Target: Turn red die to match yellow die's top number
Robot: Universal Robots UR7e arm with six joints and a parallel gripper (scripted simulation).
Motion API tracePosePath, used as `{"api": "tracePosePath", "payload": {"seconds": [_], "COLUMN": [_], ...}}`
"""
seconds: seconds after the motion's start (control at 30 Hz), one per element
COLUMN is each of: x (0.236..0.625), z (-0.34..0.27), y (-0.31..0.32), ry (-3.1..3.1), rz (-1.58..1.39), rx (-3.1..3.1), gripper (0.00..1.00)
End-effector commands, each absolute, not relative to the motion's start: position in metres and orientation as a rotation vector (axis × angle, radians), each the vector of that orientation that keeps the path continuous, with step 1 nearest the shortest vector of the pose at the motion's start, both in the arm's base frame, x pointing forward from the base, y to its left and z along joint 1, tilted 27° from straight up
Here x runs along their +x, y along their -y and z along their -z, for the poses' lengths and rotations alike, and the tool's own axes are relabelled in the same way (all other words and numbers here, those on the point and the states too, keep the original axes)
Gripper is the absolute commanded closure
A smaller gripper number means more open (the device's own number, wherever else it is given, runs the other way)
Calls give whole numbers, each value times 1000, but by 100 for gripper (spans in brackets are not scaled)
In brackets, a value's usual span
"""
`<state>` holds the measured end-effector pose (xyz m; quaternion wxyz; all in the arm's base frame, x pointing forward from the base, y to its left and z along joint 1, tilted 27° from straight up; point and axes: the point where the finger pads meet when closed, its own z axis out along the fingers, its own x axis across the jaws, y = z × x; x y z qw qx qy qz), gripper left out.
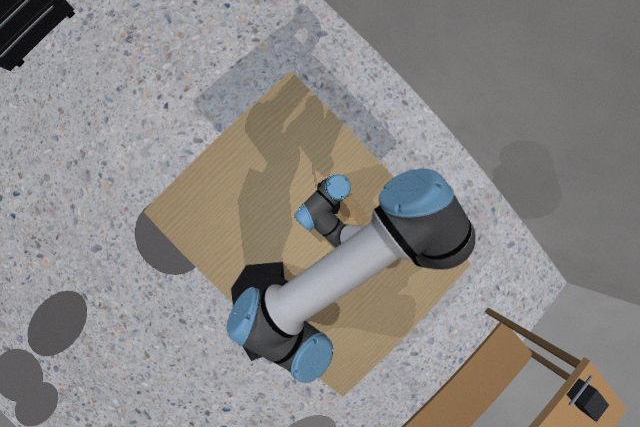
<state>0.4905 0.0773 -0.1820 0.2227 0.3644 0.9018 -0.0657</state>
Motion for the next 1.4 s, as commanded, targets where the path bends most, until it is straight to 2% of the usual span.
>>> {"api": "tracePosePath", "payload": {"seconds": [0.0, 0.27, 0.83, 1.37], "x": [491, 486, 424, 422], "z": [182, 184, 211, 212], "y": [-78, -79, -86, -86], "ry": [-2491, -2491, -2491, -2491], "rz": [182, 182, 182, 182], "rx": [1005, 1005, 1005, 1005], "gripper": [0, 0, 0, 0]}}
